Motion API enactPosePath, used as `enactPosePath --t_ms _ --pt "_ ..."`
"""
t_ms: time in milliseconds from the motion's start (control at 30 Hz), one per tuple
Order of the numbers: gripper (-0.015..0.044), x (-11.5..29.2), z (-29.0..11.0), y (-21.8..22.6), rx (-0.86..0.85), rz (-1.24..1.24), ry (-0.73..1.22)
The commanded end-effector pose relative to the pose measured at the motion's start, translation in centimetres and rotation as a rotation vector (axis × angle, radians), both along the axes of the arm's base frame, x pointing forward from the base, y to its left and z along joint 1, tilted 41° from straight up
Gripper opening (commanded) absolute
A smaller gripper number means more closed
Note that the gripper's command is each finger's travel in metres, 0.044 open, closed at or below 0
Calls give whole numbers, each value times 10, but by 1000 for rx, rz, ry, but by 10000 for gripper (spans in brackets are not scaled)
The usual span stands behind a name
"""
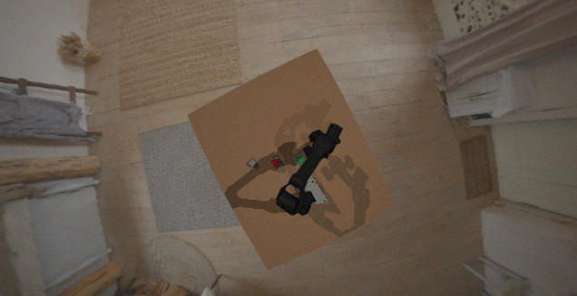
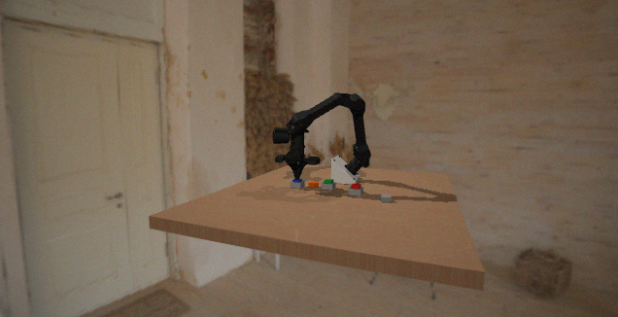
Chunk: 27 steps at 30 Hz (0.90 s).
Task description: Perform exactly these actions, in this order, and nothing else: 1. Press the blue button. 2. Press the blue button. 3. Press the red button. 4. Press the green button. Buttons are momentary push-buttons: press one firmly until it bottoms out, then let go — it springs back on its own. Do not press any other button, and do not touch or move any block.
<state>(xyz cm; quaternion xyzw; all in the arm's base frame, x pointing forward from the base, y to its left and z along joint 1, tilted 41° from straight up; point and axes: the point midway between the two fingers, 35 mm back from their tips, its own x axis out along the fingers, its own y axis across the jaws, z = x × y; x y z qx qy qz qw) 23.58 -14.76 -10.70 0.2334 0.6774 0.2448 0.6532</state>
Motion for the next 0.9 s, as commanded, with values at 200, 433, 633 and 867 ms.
enactPosePath --t_ms 200,433,633,867 --pt "20 1 24 -20 1 -3 1" --pt "20 1 17 -14 2 -3 1" --pt "20 1 10 -8 2 -3 1" --pt "20 0 2 -1 2 -3 0"
